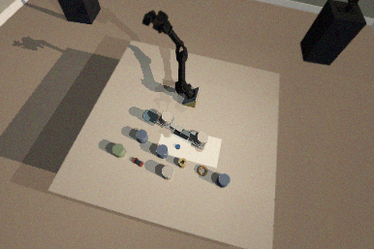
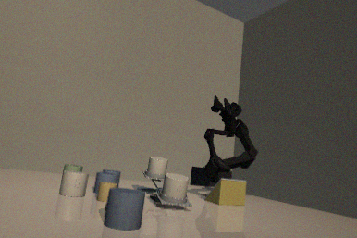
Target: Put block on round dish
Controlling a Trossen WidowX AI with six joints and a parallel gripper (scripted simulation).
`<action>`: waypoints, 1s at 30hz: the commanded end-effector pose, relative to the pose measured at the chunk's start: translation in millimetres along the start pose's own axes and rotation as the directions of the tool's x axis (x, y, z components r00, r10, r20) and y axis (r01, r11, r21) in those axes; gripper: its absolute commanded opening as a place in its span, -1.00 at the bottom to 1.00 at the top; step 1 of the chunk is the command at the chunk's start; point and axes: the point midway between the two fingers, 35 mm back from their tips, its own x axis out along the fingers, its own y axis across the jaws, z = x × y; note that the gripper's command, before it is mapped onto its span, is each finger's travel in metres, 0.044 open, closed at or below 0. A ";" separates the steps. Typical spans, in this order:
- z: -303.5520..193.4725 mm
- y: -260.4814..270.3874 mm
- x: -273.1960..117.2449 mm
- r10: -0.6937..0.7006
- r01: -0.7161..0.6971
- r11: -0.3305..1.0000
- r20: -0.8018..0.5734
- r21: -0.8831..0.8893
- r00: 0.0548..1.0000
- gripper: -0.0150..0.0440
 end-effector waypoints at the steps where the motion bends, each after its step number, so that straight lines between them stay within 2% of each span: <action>1: -1.0 -0.5 0.7 0.001 -0.001 1.000 -0.002 0.001 1.000 0.95; 8: -37.0 -14.7 26.3 0.050 -0.044 0.995 -0.070 0.084 0.996 1.00; 15: -72.9 -21.4 48.5 0.122 -0.081 0.956 -0.130 0.281 0.984 1.00; 30: -141.6 -9.1 97.7 0.324 -0.101 0.744 -0.224 0.660 0.919 1.00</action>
